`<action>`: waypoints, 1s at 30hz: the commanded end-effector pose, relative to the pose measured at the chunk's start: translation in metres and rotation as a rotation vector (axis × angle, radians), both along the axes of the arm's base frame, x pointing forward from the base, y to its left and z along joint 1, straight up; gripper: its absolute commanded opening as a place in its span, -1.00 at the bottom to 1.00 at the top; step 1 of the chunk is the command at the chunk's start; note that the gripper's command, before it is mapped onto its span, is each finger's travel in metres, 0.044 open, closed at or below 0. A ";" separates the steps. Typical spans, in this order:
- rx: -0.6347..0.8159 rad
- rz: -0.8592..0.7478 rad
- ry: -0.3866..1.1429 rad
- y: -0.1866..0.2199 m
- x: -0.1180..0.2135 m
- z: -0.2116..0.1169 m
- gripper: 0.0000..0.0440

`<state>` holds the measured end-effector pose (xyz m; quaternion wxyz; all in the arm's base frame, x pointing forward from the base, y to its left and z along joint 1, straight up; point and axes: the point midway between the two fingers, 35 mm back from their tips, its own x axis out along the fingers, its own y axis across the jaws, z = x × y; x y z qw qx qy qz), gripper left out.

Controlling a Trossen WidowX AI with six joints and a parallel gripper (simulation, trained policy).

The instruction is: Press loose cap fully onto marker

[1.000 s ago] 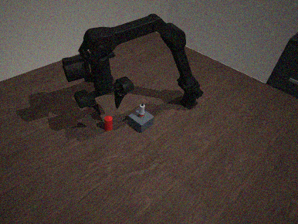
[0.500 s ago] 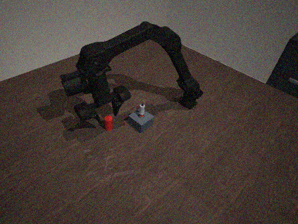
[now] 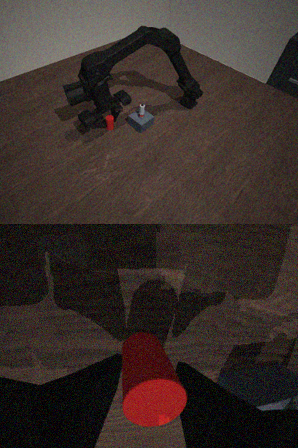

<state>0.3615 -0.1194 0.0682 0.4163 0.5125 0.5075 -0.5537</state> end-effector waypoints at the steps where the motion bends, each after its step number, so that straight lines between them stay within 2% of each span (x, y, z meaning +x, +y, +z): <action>1: -0.012 0.018 -0.014 0.001 -0.002 0.009 -0.57; 17: -0.057 0.088 -0.114 0.015 -0.002 0.071 -0.56; 30: -0.029 0.134 -0.096 0.049 -0.028 0.104 -0.65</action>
